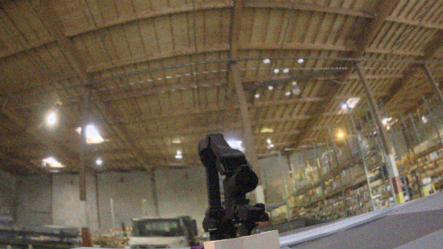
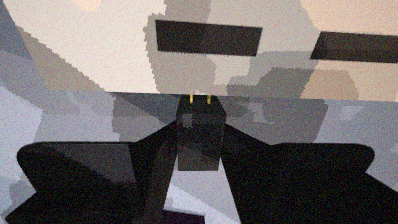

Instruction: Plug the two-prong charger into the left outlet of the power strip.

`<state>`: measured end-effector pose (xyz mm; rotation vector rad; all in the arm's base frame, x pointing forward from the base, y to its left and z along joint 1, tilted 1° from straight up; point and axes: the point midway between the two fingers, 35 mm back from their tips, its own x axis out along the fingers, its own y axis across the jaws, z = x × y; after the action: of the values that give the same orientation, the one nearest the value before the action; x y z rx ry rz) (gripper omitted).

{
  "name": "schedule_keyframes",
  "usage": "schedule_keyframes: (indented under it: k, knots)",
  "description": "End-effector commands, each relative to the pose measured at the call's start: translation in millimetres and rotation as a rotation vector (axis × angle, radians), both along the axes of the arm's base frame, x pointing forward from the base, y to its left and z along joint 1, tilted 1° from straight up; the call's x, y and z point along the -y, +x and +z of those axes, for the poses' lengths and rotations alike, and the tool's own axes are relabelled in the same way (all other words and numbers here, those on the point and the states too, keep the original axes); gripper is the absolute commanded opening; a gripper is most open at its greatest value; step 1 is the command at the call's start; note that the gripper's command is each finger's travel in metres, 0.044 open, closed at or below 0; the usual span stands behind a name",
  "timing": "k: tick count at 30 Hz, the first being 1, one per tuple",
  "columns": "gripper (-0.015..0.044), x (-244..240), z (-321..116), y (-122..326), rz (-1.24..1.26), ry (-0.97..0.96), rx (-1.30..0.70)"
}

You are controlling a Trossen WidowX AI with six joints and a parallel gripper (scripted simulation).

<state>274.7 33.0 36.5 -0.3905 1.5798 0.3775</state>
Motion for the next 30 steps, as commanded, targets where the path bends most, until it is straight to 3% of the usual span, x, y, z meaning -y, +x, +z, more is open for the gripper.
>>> schedule_keyframes:
  k: [1, 30]
  knots:
    - [0.0, -0.4, 0.7, 1.6, -0.006, -0.002, 0.001]
    - [0.0, -5.1, 1.1, 10.6, -0.006, -0.002, 0.001]
